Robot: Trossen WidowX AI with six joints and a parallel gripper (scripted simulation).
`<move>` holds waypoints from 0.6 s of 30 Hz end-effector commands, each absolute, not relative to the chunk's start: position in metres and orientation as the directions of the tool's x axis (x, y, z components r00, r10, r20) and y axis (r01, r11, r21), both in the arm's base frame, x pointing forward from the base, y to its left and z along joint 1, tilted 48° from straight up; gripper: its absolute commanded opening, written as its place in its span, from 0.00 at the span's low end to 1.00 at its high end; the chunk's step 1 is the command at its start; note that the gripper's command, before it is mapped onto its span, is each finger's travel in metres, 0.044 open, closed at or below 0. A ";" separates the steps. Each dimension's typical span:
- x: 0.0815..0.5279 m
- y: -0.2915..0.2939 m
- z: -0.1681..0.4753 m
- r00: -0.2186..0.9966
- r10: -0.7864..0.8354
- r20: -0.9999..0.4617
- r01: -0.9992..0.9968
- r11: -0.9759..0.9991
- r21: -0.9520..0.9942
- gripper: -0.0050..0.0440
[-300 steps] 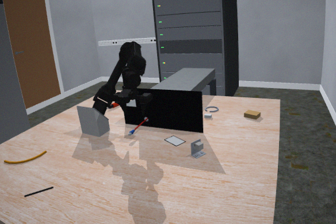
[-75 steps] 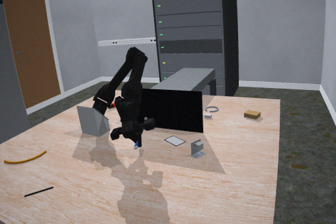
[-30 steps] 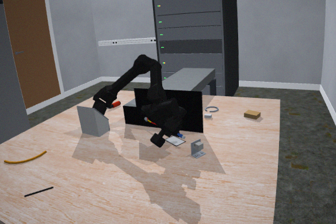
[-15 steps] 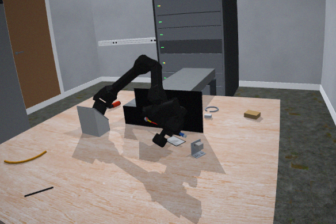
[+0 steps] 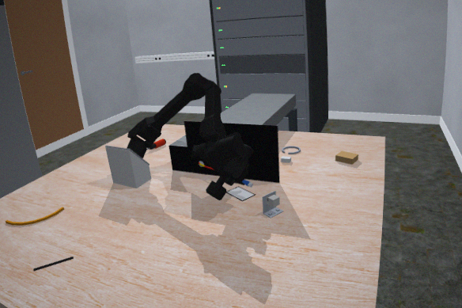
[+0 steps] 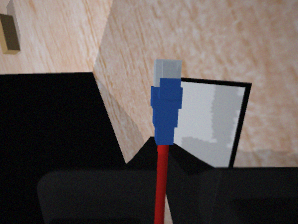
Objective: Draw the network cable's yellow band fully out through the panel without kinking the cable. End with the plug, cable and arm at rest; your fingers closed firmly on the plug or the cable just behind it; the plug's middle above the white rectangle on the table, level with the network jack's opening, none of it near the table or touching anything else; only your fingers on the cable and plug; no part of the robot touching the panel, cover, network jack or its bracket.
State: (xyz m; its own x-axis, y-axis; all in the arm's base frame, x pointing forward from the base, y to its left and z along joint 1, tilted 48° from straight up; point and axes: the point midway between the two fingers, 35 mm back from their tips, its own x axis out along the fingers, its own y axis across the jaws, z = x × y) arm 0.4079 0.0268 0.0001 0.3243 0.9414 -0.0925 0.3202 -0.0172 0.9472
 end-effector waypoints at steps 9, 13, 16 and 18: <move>0.407 0.030 0.006 0.328 0.941 -0.084 0.301 -0.019 0.953 0.00; 0.407 0.031 0.004 0.328 0.941 -0.084 0.301 -0.020 0.953 0.00; 0.409 0.029 0.005 0.332 0.940 -0.084 0.291 -0.017 0.956 0.00; 0.409 0.029 0.005 0.332 0.940 -0.084 0.291 -0.017 0.956 0.00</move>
